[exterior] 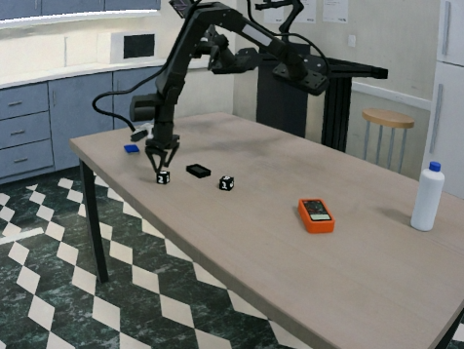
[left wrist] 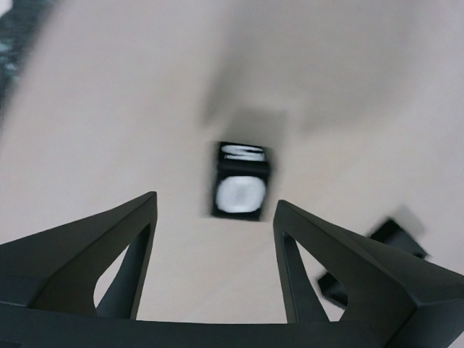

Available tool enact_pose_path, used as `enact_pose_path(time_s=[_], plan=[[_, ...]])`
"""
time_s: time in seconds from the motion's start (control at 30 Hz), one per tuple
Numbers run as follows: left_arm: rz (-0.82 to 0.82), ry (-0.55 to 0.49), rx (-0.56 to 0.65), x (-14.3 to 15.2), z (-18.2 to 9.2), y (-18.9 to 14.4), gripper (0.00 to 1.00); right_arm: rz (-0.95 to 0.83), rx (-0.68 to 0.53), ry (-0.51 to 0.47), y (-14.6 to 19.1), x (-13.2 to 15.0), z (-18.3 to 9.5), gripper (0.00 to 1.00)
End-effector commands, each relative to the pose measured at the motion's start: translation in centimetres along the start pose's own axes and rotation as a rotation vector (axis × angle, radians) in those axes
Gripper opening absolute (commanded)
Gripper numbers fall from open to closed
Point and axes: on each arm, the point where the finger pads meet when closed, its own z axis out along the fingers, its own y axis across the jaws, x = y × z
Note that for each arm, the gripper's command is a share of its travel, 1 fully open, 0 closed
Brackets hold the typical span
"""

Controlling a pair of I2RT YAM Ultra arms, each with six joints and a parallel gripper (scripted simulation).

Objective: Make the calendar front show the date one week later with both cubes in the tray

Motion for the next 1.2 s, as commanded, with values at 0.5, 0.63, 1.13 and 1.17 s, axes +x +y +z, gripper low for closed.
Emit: enact_pose_path(time_s=[0.5,0.63,1.13,1.17], plan=[[0.035,0.049,0.012,-0.3,2.7,-0.9,0.43,0.052,0.008,-0.025,-0.7,-1.7,-0.2,1.0],[0.037,0.04,0.015,-0.5,2.2,-0.6,0.38,0.052,0.008,-0.025,-0.7,-1.7,-0.2,1.0],[0.02,0.025,-0.016,-0.3,-4.4,-1.6,0.27,0.026,-0.008,-0.006,0.3,-0.2,-0.1,1.0],[0.02,0.025,-0.016,-0.3,-4.4,-1.6,0.27,0.026,-0.008,-0.006,0.3,-0.2,-0.1,1.0]])
